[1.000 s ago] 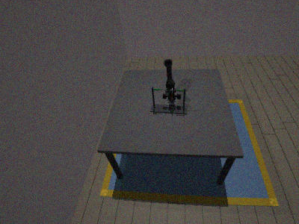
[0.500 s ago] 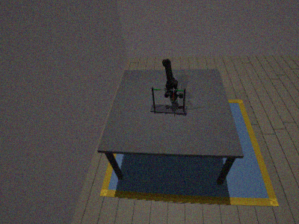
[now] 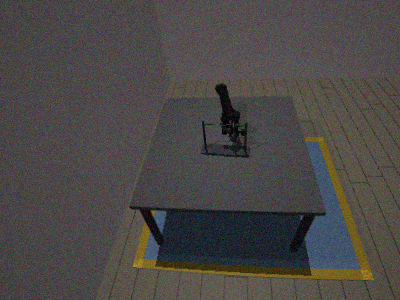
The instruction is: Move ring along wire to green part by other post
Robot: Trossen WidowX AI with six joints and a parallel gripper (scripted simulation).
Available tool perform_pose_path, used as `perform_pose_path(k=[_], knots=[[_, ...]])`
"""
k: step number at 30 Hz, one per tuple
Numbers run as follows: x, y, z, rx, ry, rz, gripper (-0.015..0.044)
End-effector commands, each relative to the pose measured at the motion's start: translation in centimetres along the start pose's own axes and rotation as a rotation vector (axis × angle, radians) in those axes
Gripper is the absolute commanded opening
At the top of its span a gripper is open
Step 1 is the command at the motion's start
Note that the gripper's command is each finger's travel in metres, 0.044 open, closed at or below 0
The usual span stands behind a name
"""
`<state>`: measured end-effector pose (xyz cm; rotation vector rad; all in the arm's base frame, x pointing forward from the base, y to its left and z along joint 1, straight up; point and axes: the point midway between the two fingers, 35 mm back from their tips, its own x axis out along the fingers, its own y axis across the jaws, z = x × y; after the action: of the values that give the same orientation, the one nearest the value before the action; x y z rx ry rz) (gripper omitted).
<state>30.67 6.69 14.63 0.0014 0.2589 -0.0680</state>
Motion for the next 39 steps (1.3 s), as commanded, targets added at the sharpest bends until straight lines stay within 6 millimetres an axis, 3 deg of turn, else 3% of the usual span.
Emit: perform_pose_path(k=[1, 27, 39], knots=[[0.1, 0.5, 0.2, 0.01, -0.005, -0.005, -0.015], [0.1, 3.0, 0.2, 0.014, -0.004, -0.008, -0.015], [0.5, 3.1, -1.3, 0.014, -0.003, -0.008, -0.015]])
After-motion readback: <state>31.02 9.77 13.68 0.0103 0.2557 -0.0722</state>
